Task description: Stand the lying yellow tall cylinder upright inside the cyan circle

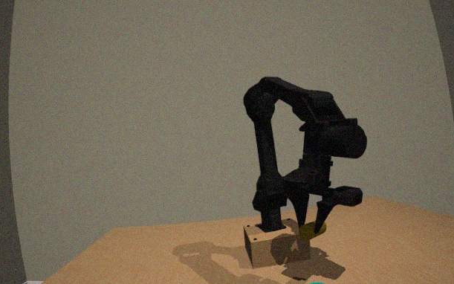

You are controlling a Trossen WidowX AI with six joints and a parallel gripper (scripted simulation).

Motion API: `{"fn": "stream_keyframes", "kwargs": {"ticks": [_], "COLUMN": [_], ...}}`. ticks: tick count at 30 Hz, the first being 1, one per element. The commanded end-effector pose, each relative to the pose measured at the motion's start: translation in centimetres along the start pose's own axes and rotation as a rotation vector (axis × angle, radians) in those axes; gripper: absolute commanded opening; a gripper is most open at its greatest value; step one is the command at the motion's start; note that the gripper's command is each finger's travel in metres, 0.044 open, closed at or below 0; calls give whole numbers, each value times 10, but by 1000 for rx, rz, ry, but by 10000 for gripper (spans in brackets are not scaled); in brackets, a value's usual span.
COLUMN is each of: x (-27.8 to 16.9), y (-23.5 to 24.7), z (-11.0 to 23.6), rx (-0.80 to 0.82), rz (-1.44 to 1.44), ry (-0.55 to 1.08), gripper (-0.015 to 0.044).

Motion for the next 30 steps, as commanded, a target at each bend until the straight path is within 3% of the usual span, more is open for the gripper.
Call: {"fn": "stream_keyframes", "kwargs": {"ticks": [1, 30], "x": [-2, -13], "y": [-1, -6], "z": [-3, -15], "rx": [-21, -126], "rz": [-8, -62], "ry": [-17, -172], "gripper": [105, 105]}}
Point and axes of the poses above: the point midway between the two fingers, 35 mm back from their tips, its own z axis back along the fingers, its own y axis across the jaws, x = y × z, the point moved 5 cm from there along z, back along the fingers, and after that the axes turned 7 degrees about -z, right-handed, at the moved point
